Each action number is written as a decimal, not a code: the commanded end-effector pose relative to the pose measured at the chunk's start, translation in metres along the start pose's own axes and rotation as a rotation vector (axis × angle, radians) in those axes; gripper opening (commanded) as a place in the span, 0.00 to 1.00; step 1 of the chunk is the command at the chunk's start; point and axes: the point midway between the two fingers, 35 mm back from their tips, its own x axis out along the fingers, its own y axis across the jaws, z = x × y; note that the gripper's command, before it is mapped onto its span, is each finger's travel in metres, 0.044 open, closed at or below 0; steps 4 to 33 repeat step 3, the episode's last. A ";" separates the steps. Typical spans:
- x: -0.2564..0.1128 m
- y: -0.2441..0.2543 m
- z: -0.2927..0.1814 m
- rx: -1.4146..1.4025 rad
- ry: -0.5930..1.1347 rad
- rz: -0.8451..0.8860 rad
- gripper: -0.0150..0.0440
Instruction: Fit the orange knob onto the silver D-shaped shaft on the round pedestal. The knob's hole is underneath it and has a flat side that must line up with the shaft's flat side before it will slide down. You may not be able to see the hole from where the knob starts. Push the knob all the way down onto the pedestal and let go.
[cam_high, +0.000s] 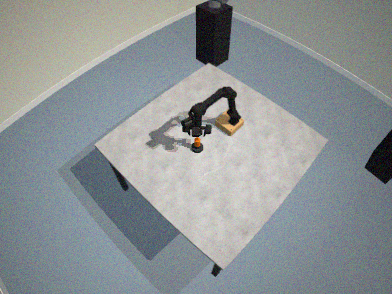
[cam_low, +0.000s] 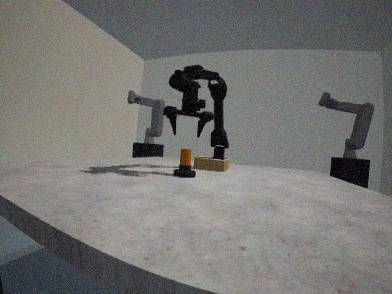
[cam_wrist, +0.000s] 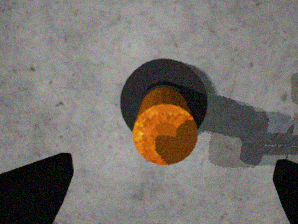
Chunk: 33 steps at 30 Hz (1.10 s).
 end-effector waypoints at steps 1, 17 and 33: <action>0.000 0.001 -0.001 -0.004 0.008 0.009 1.00; 0.000 0.001 -0.001 -0.004 0.008 0.009 1.00; 0.000 0.001 -0.001 -0.004 0.008 0.009 1.00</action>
